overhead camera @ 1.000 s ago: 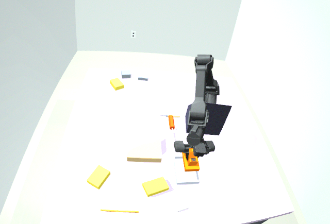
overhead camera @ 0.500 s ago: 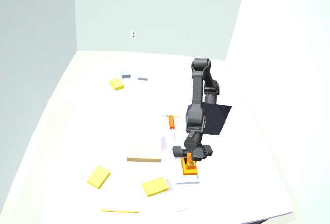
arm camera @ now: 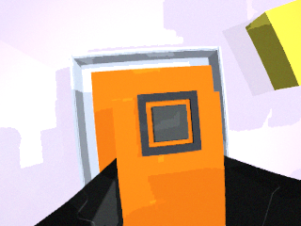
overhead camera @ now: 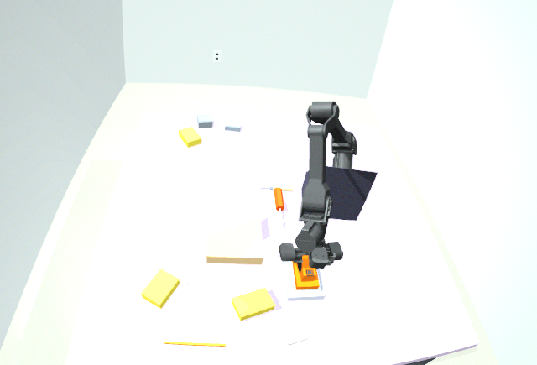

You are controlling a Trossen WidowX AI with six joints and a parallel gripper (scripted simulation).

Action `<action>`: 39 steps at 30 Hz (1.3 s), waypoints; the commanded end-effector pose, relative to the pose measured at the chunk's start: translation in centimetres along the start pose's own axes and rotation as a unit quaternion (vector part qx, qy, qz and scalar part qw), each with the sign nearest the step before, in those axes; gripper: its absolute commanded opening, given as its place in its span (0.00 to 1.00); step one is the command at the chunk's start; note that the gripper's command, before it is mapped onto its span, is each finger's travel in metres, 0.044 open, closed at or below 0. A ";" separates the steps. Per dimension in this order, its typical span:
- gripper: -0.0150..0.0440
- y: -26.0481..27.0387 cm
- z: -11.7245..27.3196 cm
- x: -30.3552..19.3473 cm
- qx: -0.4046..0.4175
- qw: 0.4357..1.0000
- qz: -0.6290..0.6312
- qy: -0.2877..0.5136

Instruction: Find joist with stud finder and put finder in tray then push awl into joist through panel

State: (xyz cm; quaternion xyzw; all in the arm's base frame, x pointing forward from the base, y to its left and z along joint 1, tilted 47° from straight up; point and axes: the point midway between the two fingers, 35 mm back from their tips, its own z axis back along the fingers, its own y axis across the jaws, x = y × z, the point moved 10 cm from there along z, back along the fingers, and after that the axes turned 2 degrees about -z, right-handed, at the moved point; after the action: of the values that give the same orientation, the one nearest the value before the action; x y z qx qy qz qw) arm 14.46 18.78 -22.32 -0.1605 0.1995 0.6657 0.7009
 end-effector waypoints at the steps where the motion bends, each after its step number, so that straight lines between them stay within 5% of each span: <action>1: 0.25 0.0 -0.7 -0.2 -0.003 1.000 0.002 -0.002; 17: 0.25 0.0 -2.5 -0.8 -0.003 1.000 0.002 -0.001; 33: 0.97 -0.1 0.1 0.1 0.000 1.000 0.000 0.000; 39: 1.00 0.2 6.9 1.9 0.001 1.000 0.001 -0.001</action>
State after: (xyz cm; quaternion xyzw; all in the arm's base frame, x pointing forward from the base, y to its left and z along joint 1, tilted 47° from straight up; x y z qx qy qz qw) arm 14.49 21.17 -19.68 -0.1628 0.2106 0.6658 0.6970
